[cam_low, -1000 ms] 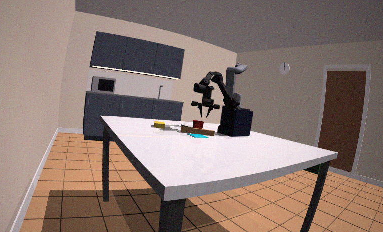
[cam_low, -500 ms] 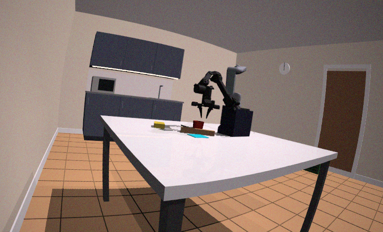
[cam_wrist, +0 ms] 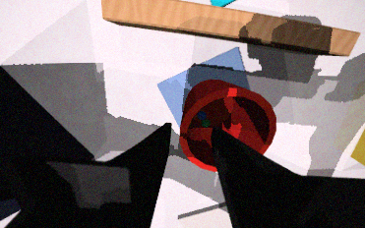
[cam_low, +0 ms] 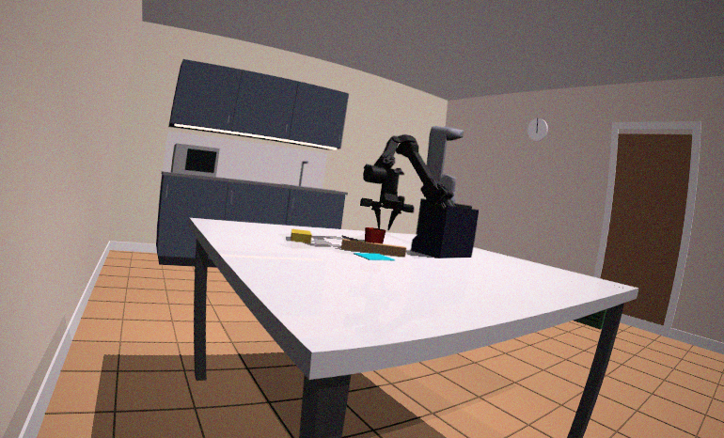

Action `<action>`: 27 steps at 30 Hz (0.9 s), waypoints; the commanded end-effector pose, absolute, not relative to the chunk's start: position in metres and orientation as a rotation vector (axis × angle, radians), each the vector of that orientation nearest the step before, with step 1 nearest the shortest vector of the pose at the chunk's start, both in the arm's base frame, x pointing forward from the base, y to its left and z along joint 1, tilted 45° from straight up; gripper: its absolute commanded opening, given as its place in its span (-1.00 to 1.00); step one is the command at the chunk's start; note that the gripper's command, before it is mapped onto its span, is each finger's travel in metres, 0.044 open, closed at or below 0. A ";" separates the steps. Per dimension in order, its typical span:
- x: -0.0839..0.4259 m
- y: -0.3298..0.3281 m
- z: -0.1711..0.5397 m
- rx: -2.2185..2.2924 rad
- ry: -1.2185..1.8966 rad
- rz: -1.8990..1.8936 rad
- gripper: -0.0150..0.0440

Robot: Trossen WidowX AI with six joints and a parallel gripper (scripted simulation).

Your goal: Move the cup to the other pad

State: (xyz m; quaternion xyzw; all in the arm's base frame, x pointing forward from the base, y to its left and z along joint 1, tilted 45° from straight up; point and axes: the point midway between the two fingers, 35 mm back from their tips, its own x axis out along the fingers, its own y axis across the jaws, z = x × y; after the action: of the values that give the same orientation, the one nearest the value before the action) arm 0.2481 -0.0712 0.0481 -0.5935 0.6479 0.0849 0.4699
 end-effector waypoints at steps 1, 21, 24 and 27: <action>0.247 -0.077 0.041 -1.458 1.599 0.216 0.01; 0.248 -0.100 0.020 -1.464 1.601 0.210 0.01; 0.248 -0.100 0.020 -1.464 1.601 0.210 0.01; 0.248 -0.100 0.020 -1.464 1.601 0.210 0.01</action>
State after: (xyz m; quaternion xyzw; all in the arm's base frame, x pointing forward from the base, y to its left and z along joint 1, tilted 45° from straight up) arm 0.2500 -0.0997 0.0225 -0.5958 0.6499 0.0812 0.4648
